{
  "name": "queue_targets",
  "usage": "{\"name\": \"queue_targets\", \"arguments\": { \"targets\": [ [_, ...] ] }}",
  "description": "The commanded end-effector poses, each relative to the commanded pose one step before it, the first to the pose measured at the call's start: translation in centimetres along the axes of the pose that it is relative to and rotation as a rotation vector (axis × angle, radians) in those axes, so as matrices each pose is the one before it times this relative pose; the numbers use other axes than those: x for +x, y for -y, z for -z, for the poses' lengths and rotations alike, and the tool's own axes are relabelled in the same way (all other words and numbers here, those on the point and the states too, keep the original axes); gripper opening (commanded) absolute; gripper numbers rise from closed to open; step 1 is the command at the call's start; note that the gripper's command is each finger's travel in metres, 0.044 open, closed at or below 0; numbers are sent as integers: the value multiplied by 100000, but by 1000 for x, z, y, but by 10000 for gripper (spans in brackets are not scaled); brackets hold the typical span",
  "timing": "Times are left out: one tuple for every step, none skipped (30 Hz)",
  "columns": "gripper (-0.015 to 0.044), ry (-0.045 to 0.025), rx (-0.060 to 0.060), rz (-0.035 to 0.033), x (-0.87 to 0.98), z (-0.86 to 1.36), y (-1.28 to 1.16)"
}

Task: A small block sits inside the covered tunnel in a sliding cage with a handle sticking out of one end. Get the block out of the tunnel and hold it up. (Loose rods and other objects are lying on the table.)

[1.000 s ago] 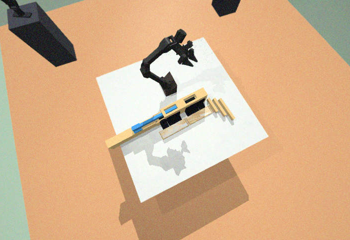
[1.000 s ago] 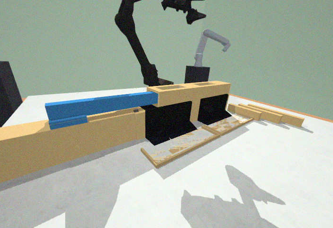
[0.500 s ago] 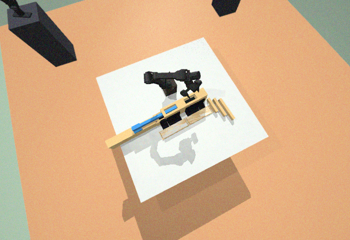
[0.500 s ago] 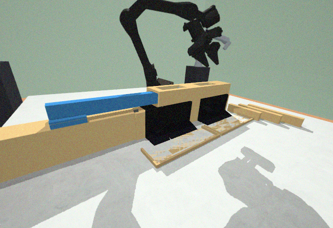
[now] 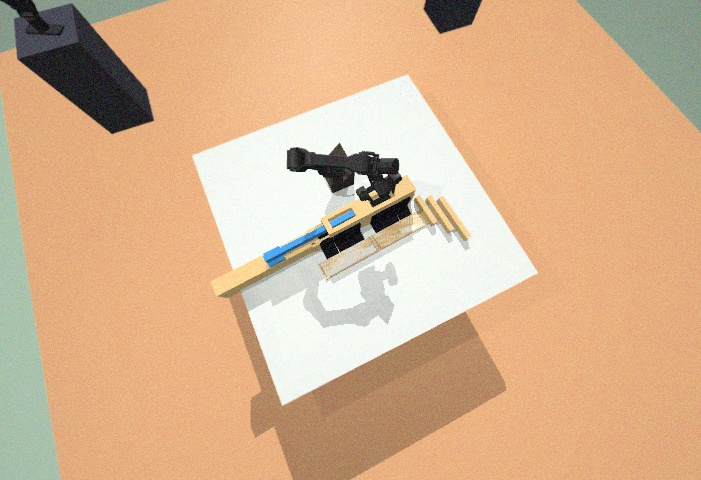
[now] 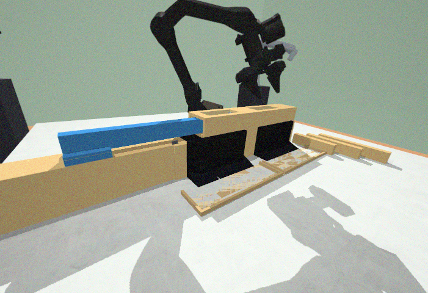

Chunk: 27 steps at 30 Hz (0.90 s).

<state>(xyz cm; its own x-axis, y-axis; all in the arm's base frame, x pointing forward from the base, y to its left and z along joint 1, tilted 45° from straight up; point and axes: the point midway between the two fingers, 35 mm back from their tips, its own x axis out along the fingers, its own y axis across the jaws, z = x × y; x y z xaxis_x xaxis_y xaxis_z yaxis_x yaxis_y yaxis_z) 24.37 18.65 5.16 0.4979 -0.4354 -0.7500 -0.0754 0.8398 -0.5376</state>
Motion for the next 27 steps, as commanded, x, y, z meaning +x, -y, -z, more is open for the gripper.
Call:
{"name": "queue_targets", "arguments": {
  "targets": [
    [440,227,20296,2323,50,-2660,3697],
    [440,58,5975,829,40,-881,1019],
    [440,112,5972,887,43,-905,1013],
    [440,167,5874,927,46,-914,991],
    [440,187,4972,825,41,-795,830],
    [440,178,3898,672,34,-638,644],
    [440,226,3024,613,39,-598,552],
    [440,365,3715,846,57,-818,730],
    [440,508,4669,1112,73,-1035,927],
    [440,684,5597,1402,88,-1252,1123],
    [440,817,5928,1564,94,-1345,1199],
    [440,913,5910,1638,95,-1362,1201],
    [440,1013,5889,1706,94,-1379,1203],
    [440,965,5648,2019,157,-1287,1194],
    [440,887,4750,1743,135,-1102,1000],
    [440,755,3770,1412,109,-889,789],
    [440,610,2928,1143,92,-694,614],
    [440,572,2777,1228,114,-642,598],
    [440,527,3115,2005,253,-624,746],
    [440,716,3959,2565,320,-798,947],
    [440,938,4790,3128,386,-975,1143],
    [440,1110,5206,3429,421,-1074,1234],
    [440,1196,5162,3428,420,-1083,1213],
    [440,1153,4632,3148,391,-982,1082],
    [440,1185,4450,3042,378,-957,1030],
    [440,906,3222,2213,278,-705,735],
    [440,562,1926,1327,169,-427,434]
  ]
}}
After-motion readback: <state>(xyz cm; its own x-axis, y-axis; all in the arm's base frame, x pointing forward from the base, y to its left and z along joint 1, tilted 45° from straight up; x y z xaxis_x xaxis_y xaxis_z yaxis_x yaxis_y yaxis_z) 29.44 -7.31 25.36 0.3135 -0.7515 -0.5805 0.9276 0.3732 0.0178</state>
